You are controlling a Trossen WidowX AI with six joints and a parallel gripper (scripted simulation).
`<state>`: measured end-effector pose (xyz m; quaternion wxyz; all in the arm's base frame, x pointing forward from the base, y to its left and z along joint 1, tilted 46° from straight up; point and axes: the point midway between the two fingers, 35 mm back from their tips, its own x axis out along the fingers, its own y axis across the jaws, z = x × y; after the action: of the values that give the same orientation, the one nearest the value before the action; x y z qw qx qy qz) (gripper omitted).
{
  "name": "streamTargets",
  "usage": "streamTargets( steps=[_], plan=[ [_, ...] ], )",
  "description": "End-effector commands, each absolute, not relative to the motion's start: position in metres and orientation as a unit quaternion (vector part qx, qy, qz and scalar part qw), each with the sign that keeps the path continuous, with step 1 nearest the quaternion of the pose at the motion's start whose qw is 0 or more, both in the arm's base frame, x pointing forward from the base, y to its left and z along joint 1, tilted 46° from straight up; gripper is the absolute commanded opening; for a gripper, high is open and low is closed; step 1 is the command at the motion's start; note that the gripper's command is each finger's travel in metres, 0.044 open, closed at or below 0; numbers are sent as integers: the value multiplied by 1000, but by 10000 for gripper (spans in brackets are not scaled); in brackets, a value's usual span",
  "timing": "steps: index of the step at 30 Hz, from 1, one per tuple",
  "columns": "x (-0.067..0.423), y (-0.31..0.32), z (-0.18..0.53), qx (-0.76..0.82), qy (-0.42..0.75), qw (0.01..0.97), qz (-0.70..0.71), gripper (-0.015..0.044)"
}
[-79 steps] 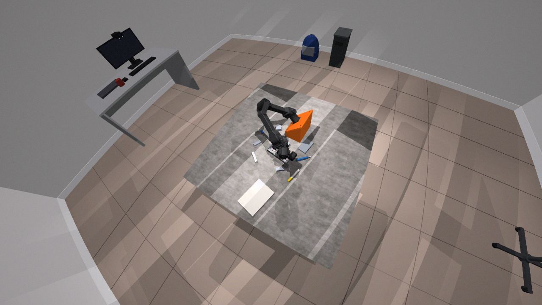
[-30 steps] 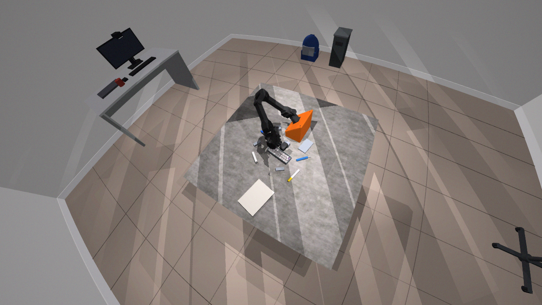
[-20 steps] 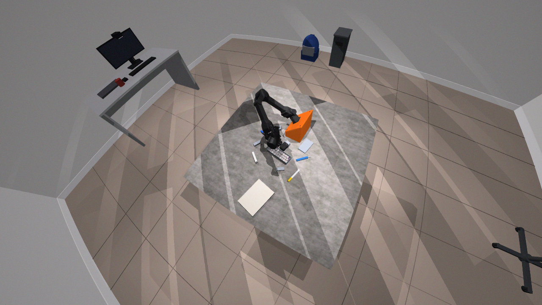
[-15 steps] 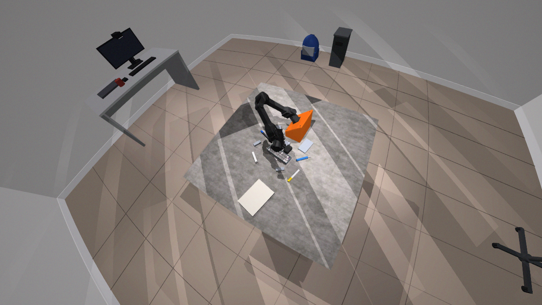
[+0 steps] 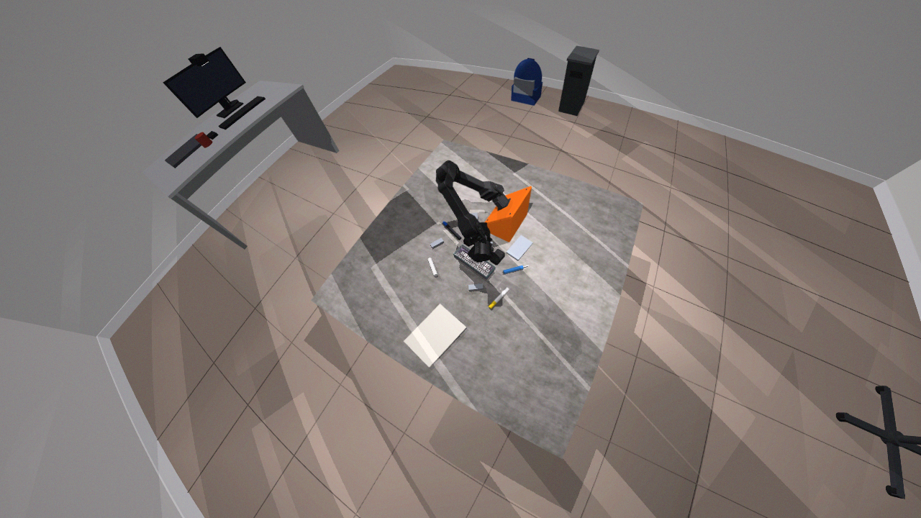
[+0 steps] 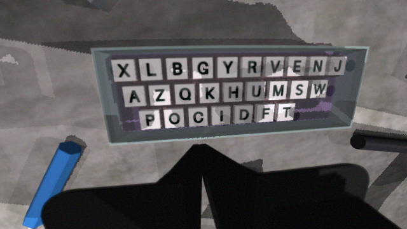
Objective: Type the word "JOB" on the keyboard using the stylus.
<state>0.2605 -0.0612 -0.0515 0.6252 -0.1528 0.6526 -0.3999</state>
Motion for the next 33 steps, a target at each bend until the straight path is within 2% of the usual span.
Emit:
streamTargets(
  steps=[1, 13, 17, 21, 30, 33],
  plan=[
    [271, -36, -30, -148, 650, 631, -397, 0],
    [274, -22, -17, -154, 646, 635, -394, 0],
    [274, -21, -17, -153, 646, 636, -394, 105],
    [274, -21, -17, -153, 646, 636, -394, 0],
    [274, -21, -17, -153, 646, 636, -394, 0],
    [274, -21, -18, -157, 650, 634, -388, 79]
  ],
)
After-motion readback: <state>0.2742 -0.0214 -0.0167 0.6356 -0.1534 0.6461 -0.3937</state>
